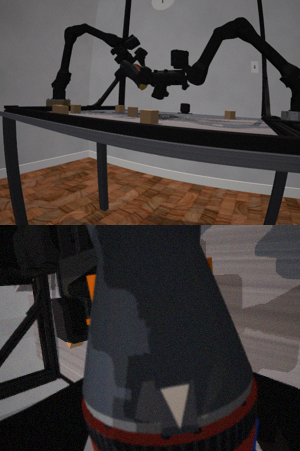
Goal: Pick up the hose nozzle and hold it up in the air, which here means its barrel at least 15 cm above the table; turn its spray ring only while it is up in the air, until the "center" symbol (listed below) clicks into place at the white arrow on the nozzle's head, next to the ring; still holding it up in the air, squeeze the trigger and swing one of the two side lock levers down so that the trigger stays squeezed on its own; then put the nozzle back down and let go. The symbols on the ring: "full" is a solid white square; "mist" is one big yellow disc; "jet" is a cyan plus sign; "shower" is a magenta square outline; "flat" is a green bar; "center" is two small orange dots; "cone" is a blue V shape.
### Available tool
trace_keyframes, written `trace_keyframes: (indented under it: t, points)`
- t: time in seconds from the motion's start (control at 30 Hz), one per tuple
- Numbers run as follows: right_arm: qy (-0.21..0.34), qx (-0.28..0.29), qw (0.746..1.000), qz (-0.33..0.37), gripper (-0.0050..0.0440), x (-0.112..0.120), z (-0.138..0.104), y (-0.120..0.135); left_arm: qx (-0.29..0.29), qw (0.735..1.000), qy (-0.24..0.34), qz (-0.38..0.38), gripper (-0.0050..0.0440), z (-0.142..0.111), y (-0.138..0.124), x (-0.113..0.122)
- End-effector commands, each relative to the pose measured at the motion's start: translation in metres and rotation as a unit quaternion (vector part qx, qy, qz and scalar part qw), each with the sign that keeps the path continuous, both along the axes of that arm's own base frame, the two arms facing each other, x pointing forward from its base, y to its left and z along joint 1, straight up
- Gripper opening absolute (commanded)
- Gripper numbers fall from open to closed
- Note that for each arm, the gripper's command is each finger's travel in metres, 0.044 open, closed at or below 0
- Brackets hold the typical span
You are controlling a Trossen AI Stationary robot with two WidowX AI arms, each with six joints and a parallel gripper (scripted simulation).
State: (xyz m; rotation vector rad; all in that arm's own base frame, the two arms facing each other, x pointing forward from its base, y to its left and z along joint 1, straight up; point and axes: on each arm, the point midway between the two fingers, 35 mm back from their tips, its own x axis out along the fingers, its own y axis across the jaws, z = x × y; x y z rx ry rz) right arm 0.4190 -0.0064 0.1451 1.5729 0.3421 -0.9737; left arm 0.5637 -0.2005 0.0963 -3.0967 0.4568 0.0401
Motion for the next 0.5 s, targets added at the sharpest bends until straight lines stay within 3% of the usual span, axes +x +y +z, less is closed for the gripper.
trace_keyframes:
  t: [0.0, 0.47]
  points:
    - [-0.001, -0.002, 1.0, 0.0, 0.04, 0.0, 0.001, 0.0, -0.007, 1.0, -0.012, 0.001, 0.0, 0.009, 0.0, 0.002]
    - [-0.001, -0.002, 1.0, 0.0, 0.04, -0.01, 0.011, 0.005, -0.007, 1.0, -0.012, 0.001, 0.0, 0.009, 0.0, 0.002]
